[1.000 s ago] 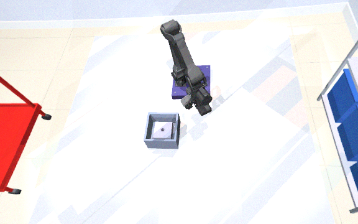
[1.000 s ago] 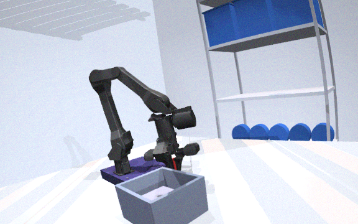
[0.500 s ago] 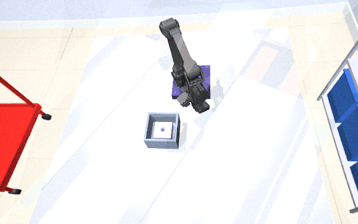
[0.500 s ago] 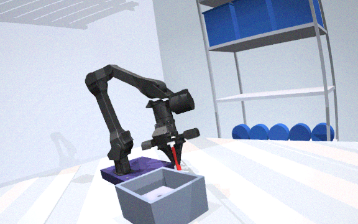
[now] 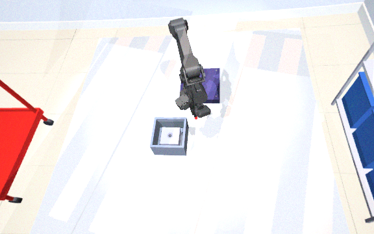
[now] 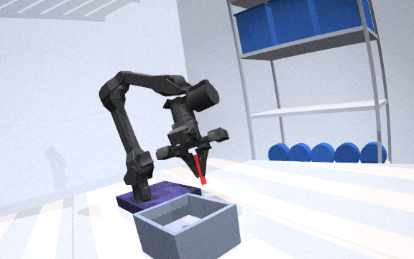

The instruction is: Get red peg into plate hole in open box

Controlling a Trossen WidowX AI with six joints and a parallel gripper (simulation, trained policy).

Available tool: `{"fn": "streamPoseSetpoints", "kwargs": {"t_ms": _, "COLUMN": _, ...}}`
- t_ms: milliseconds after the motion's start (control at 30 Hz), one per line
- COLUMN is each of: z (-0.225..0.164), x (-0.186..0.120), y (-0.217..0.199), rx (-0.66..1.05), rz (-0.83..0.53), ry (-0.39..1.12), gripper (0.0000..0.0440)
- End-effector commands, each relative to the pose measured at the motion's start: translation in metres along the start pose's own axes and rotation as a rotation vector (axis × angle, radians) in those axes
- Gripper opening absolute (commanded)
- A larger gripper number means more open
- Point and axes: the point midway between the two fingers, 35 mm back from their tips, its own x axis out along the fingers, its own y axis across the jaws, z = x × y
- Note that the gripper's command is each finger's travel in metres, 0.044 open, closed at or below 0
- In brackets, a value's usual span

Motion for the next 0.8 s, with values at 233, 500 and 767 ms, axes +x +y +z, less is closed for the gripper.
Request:
{"fn": "streamPoseSetpoints", "kwargs": {"t_ms": 233, "z": 0.048, "x": 0.002, "y": -0.003, "rx": 0.056, "rz": -0.025, "ry": -0.058, "gripper": 0.0}}
{"fn": "streamPoseSetpoints", "kwargs": {"t_ms": 500, "z": 0.078, "x": 0.012, "y": -0.006, "rx": 0.105, "rz": -0.036, "ry": -0.087, "gripper": 0.0}}
{"fn": "streamPoseSetpoints", "kwargs": {"t_ms": 767, "z": 0.103, "x": 0.026, "y": -0.011, "rx": 0.154, "rz": -0.047, "ry": -0.102, "gripper": 0.0001}}
